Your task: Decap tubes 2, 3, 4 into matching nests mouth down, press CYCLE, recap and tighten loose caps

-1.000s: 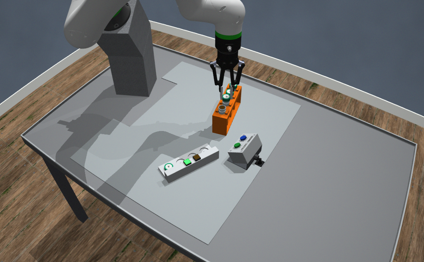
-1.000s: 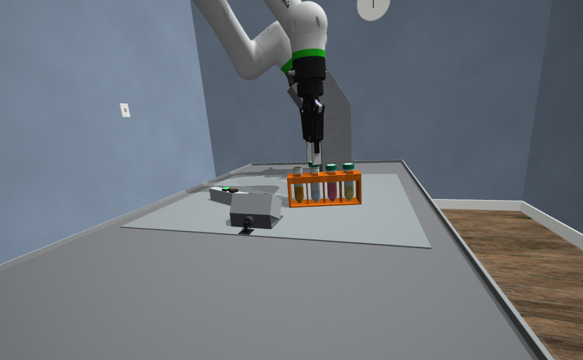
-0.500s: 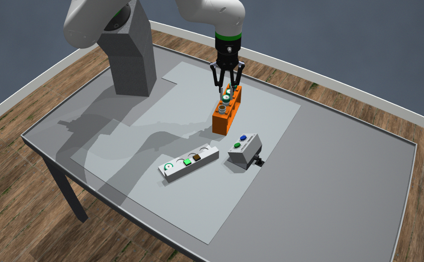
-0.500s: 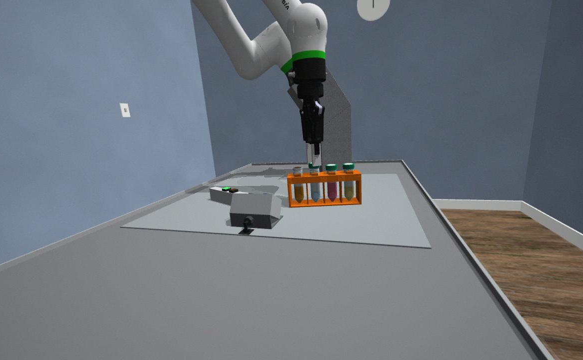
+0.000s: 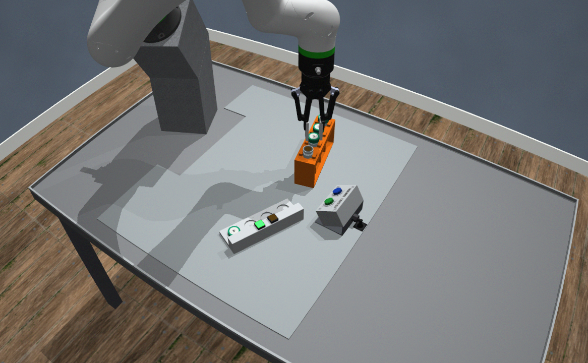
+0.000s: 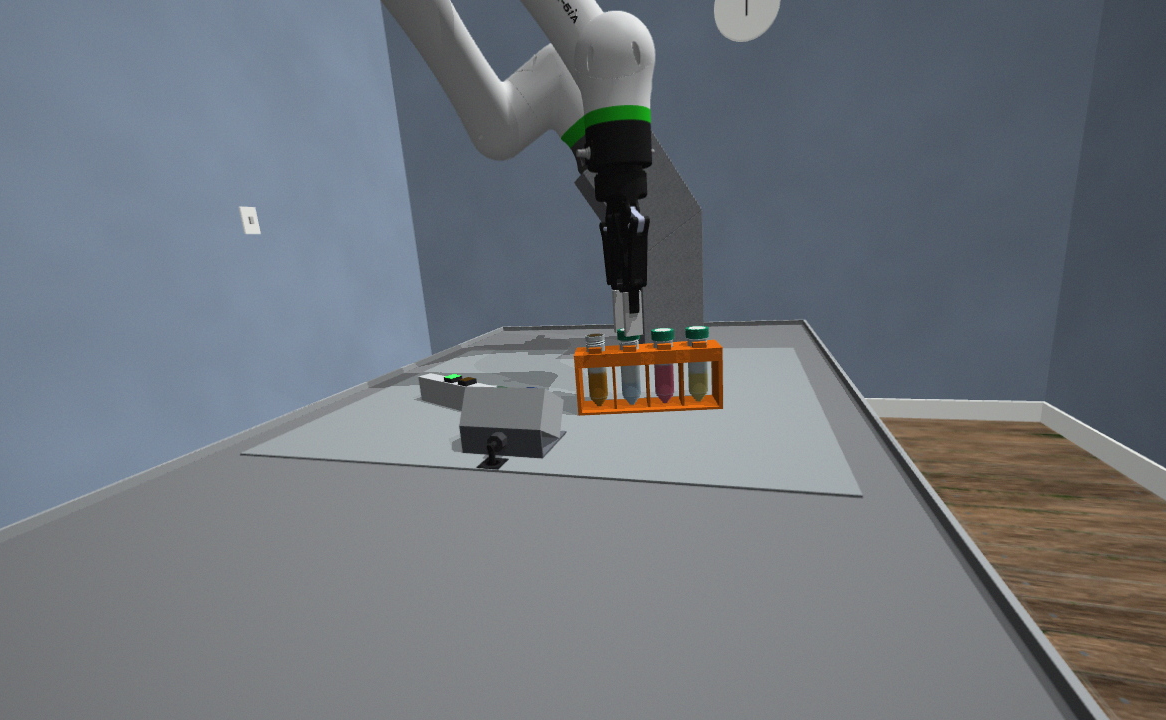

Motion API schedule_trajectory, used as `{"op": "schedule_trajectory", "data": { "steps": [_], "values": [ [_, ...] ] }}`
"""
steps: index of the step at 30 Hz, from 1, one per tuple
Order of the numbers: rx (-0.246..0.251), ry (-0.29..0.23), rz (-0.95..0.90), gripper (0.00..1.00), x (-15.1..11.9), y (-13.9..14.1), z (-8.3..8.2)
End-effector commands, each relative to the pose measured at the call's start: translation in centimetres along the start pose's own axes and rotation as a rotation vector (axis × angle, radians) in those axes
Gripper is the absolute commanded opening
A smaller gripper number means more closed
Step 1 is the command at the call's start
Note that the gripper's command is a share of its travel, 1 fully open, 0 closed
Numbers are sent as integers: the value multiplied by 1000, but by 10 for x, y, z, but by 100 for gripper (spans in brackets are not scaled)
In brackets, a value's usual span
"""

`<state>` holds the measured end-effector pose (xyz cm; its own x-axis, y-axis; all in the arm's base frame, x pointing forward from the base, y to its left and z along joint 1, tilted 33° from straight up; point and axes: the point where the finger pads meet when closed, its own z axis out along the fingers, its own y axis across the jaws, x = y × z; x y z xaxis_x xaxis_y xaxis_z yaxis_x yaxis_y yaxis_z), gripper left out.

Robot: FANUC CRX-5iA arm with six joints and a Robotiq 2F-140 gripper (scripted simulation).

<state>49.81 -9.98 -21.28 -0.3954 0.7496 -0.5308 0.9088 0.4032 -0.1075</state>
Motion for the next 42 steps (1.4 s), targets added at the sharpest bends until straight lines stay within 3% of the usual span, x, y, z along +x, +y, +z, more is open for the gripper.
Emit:
{"op": "schedule_trajectory", "data": {
  "steps": [1, 7, 8, 42],
  "values": [
    [0, 0, 0, 0, 0, 0, 0],
    [0, 0, 0, 0, 0, 0, 0],
    [0, 0, 0, 35, 0, 0, 0],
    [0, 0, 0, 35, 0, 0, 6]
  ]
}}
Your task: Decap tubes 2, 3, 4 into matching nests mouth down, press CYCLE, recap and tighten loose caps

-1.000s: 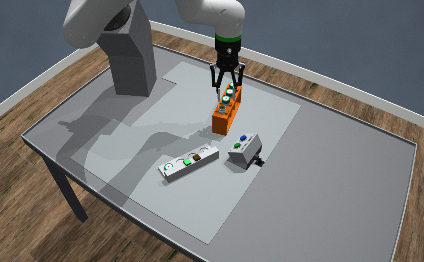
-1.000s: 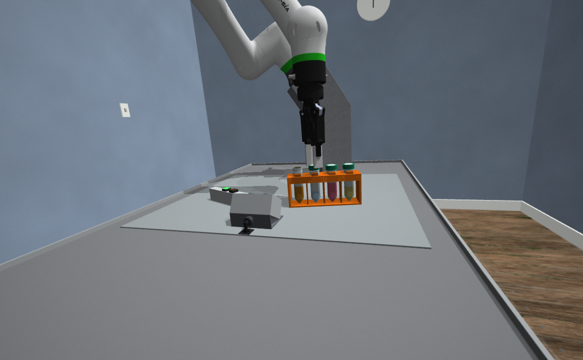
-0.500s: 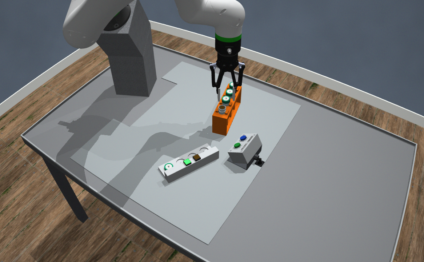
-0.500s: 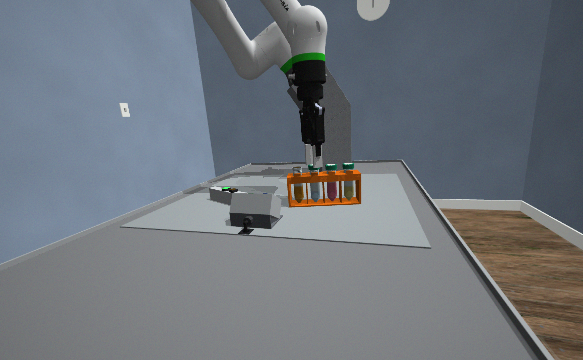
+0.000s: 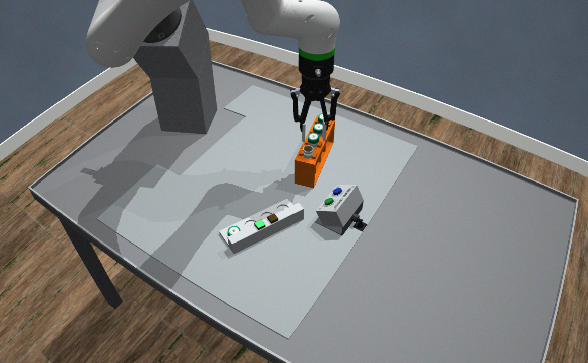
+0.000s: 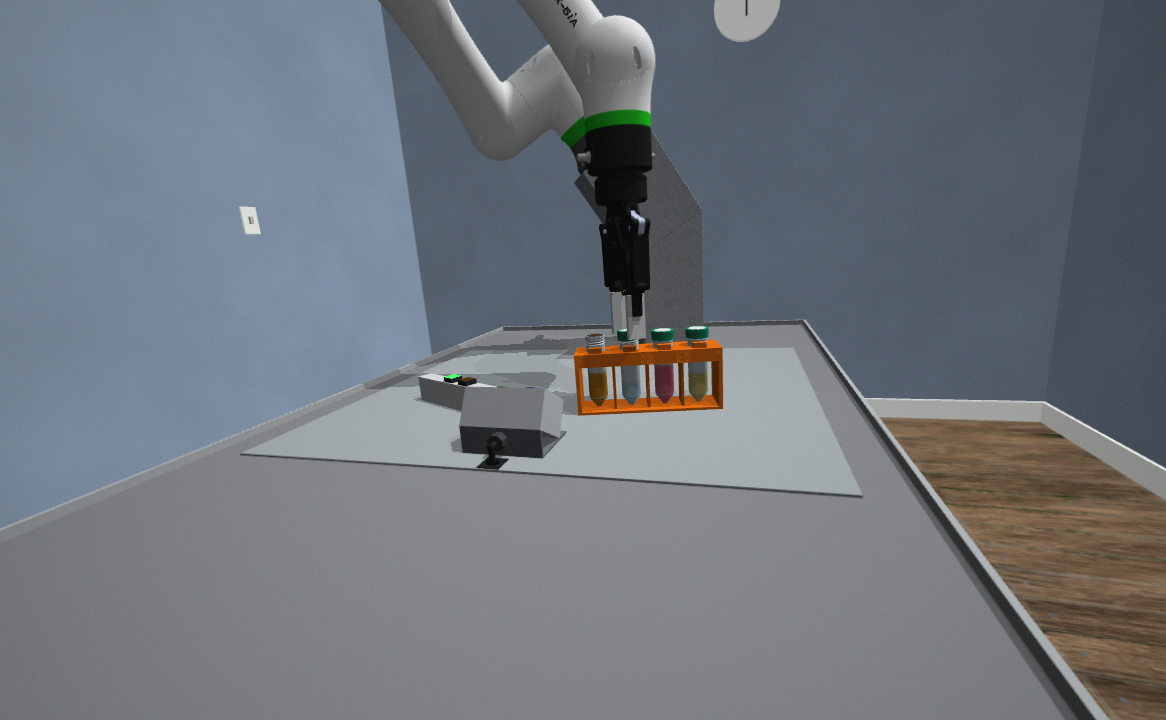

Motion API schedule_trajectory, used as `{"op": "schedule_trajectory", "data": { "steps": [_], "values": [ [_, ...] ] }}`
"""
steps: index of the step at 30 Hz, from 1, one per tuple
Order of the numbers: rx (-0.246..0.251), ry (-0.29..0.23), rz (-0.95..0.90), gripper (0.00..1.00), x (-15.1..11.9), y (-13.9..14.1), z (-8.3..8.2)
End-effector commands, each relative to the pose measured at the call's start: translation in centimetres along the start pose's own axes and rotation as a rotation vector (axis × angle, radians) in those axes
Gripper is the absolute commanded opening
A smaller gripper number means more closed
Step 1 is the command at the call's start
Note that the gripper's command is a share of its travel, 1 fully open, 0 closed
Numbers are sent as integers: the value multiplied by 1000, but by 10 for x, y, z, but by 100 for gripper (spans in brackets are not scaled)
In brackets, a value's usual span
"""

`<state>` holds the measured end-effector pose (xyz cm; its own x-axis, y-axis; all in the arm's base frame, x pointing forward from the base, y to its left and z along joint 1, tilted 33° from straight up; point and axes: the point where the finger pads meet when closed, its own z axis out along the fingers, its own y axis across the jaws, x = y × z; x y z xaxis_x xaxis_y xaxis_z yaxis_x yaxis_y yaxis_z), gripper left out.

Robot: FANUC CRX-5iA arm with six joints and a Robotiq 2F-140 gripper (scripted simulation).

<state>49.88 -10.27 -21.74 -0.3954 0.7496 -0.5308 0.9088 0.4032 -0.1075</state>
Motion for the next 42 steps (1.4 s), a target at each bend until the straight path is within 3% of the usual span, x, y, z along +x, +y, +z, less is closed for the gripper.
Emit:
{"op": "schedule_trajectory", "data": {
  "steps": [1, 6, 7, 21, 42],
  "values": [
    [0, 0, 0, 35, 0, 0, 1],
    [0, 0, 0, 35, 0, 0, 2],
    [0, 0, 0, 0, 0, 0, 2],
    [0, 0, 0, 0, 0, 0, 2],
    [0, 0, 633, 0, 0, 0, 3]
  ]
}}
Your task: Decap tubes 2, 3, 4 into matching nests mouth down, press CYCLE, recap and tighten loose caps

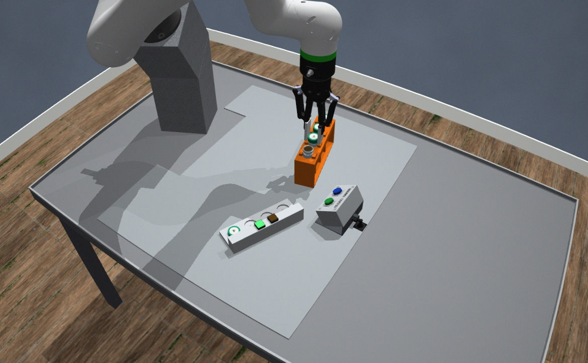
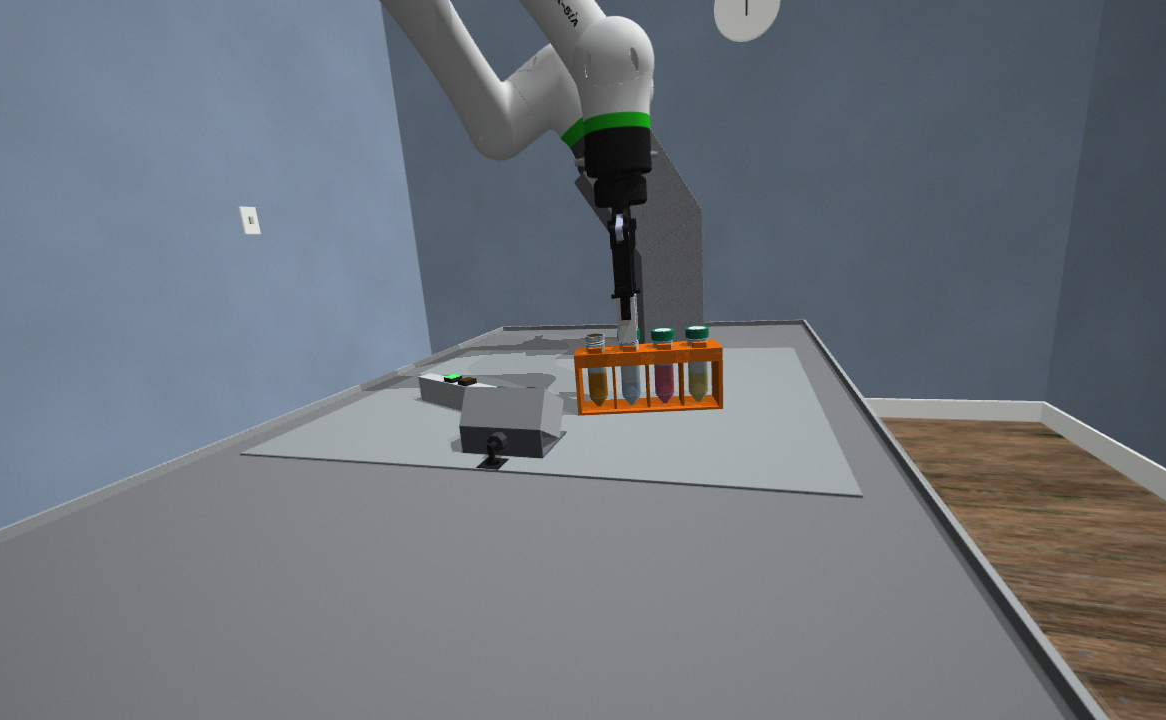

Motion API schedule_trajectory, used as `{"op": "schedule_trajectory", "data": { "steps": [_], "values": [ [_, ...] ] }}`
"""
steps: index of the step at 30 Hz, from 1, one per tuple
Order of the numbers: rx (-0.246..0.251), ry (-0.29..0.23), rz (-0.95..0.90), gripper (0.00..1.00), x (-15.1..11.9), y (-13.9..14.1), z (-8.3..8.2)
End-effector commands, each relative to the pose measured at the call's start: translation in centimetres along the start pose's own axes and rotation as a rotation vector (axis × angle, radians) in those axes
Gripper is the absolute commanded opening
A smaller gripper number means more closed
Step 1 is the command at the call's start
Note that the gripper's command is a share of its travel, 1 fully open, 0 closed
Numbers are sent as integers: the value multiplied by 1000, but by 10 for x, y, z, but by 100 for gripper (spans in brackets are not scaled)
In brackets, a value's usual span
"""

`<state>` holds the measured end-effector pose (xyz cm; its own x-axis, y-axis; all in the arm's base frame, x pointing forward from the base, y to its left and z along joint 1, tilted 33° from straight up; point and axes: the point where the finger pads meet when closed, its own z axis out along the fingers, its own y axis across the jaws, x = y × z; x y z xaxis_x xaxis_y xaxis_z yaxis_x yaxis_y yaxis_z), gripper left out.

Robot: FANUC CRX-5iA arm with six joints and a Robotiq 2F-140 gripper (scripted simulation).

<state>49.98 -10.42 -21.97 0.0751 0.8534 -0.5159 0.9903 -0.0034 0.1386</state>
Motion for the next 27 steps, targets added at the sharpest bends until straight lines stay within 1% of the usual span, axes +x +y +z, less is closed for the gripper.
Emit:
{"op": "schedule_trajectory", "data": {
  "steps": [1, 5, 11, 12, 24, 27],
  "values": [
    [-18, -2, 180, 0, 0, -1, 1],
    [-18, -1, 299, 0, 0, 0, 1],
    [-18, -1, 299, 0, 0, 0, 1],
    [-18, -1, 299, 35, 0, 0, 1],
    [-18, -1, 299, 35, 0, 0, 1],
    [-18, -2, 179, 35, 0, -1, 0]
  ]
}}
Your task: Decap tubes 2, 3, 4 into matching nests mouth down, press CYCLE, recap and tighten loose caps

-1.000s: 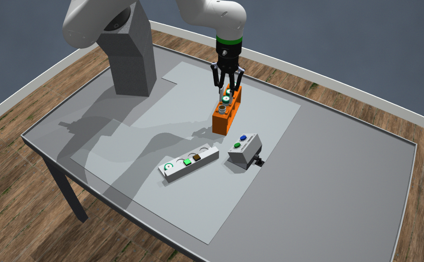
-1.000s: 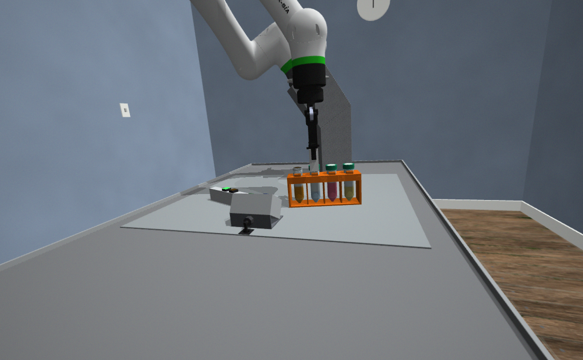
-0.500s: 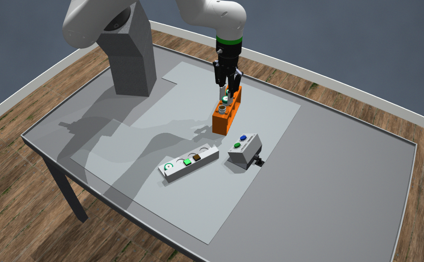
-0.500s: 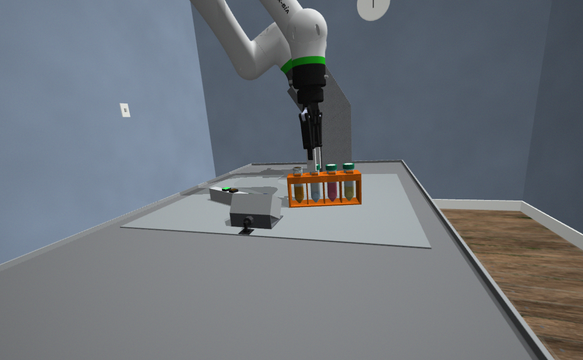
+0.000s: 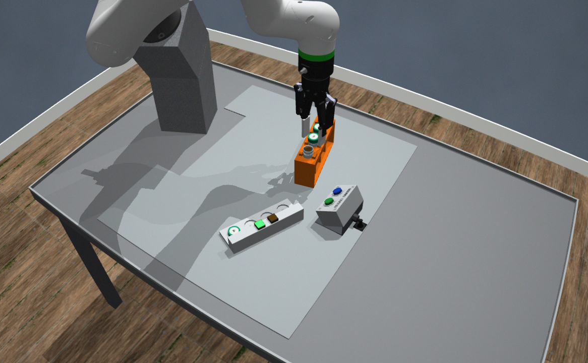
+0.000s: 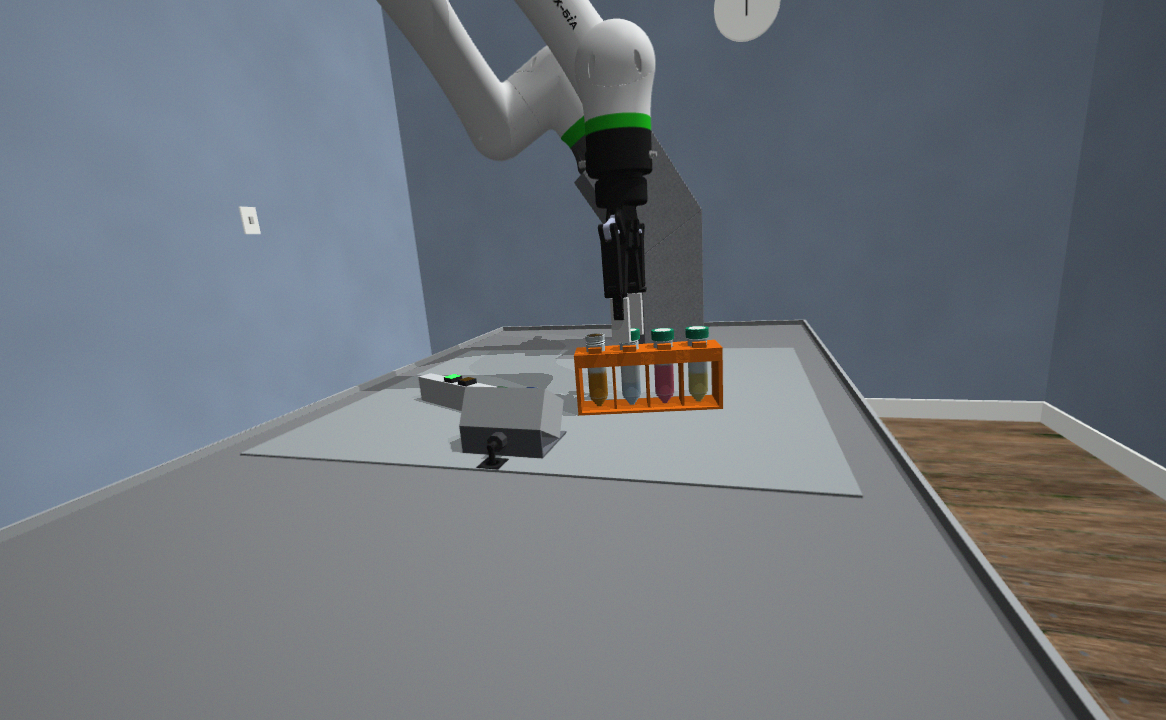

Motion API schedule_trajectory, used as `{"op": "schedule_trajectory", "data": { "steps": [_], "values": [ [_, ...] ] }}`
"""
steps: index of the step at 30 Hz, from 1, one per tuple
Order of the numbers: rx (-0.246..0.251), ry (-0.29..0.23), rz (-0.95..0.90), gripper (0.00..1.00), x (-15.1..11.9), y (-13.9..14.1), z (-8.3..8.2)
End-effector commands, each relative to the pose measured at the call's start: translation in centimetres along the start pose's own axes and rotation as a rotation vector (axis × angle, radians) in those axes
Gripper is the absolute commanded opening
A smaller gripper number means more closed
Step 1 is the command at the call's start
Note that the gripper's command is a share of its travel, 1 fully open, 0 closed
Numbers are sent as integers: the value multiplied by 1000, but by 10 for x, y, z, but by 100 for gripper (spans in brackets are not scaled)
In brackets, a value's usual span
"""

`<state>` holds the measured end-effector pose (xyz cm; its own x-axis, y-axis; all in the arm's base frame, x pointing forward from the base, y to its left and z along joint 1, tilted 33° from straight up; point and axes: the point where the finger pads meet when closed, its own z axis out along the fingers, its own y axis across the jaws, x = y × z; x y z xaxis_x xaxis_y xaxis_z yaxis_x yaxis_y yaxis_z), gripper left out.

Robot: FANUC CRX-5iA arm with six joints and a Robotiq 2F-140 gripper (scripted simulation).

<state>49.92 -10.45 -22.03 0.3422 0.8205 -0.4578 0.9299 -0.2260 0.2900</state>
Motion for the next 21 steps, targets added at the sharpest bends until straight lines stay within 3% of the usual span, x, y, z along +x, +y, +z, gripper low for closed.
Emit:
{"op": "schedule_trajectory", "data": {
  "steps": [1, 12, 21],
  "values": [
    [1, 0, -138, 35, 0, 0, -1],
    [1, 0, -578, 35, 0, 0, -1],
    [1, 0, -763, 35, 0, 0, -1]
  ]
}}
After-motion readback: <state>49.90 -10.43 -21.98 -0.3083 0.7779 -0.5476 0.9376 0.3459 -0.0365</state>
